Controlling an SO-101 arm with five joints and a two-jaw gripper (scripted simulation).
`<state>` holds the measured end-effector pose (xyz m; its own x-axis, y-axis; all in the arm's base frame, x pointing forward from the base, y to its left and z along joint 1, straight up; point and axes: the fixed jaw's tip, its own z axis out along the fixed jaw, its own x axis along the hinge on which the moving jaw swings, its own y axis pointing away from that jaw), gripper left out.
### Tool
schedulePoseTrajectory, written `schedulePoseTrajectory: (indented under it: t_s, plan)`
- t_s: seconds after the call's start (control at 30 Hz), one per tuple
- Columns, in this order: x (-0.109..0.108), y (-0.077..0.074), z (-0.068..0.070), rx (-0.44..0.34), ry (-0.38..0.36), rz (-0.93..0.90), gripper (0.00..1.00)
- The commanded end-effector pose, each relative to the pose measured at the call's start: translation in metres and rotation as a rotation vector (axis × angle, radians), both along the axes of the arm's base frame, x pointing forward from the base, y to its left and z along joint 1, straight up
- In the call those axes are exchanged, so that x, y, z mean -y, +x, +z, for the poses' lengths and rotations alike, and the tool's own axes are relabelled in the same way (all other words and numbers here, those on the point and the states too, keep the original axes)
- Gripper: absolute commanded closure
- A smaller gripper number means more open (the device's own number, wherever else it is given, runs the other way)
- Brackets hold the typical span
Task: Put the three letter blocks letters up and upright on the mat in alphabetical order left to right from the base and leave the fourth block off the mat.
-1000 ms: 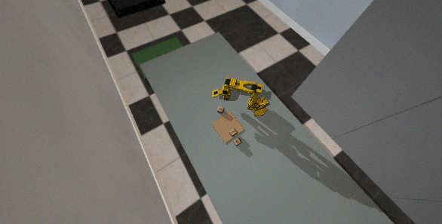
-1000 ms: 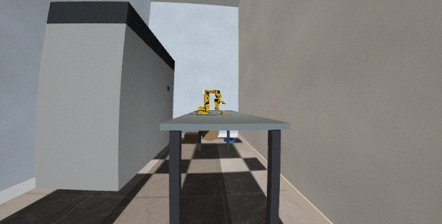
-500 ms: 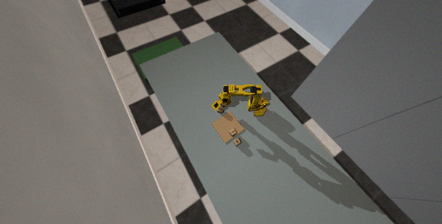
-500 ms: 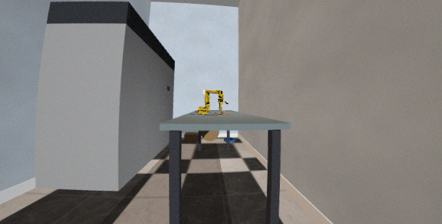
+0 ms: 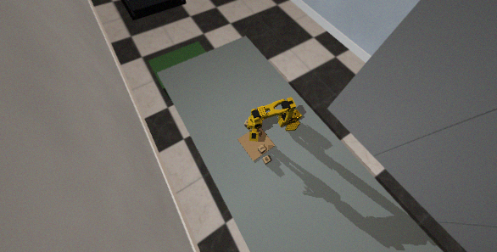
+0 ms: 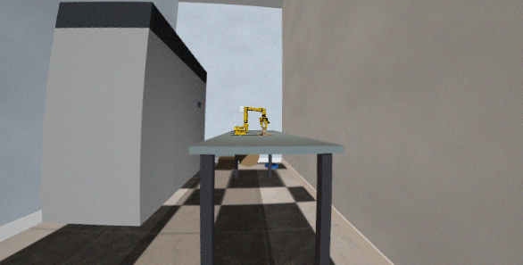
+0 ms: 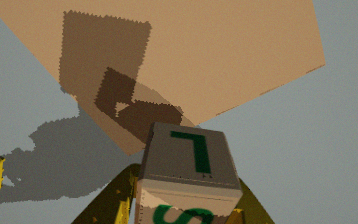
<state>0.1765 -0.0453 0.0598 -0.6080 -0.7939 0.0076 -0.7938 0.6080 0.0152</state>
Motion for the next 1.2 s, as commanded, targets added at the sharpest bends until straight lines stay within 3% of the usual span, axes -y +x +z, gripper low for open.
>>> schedulePoseTrajectory:
  t_s: [0.0,0.13,0.47,1.17]
  plan:
    - [-0.014,0.017,0.017,0.121,-0.032,0.235,1.00]
    - [-0.028,0.019,0.016,0.121,-0.032,0.416,1.00]
    - [-0.042,0.020,0.016,0.122,-0.033,0.614,1.00]
    - [-0.045,0.020,0.016,0.122,-0.033,0.643,1.00]
